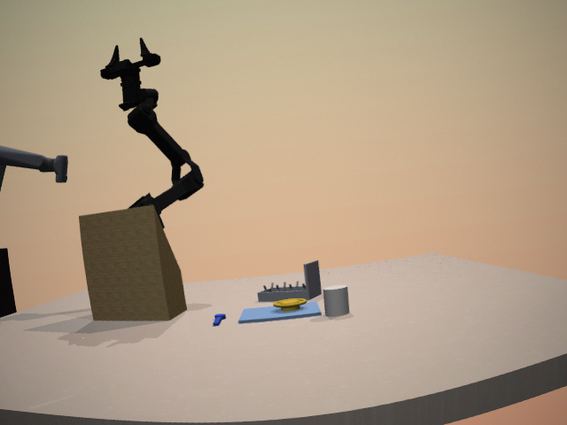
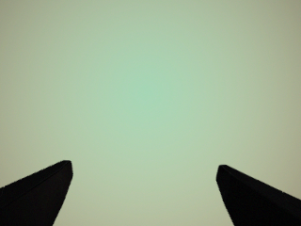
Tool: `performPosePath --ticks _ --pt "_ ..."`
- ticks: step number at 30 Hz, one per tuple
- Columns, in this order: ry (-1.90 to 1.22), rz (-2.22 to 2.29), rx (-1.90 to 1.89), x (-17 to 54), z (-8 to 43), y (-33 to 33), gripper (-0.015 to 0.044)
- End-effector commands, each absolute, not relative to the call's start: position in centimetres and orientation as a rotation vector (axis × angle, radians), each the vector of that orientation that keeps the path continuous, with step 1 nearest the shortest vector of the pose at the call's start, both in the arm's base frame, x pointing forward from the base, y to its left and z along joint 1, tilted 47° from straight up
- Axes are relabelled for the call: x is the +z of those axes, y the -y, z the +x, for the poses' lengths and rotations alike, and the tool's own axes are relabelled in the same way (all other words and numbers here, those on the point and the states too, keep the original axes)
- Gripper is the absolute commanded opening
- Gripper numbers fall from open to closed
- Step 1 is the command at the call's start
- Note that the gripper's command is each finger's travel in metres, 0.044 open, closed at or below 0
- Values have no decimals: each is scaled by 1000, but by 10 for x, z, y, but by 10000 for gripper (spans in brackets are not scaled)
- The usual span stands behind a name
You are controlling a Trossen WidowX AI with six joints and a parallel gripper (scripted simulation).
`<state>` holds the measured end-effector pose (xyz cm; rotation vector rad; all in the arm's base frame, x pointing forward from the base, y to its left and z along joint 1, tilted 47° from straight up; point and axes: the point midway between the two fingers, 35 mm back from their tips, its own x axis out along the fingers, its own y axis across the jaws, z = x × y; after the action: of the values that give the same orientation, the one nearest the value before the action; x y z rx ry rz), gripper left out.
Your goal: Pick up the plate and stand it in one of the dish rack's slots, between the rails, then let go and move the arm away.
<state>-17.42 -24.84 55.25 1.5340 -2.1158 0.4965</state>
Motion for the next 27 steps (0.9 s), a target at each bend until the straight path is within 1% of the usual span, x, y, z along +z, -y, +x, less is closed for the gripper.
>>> performPosePath --ticks 1,5,16,27 --pt "2116 1536 498 552 -174 249 400" --pt "2126 1593 528 546 -173 259 400" --pt "2205 1918 709 505 -165 315 400" --pt "2291 2248 876 459 -140 368 400"
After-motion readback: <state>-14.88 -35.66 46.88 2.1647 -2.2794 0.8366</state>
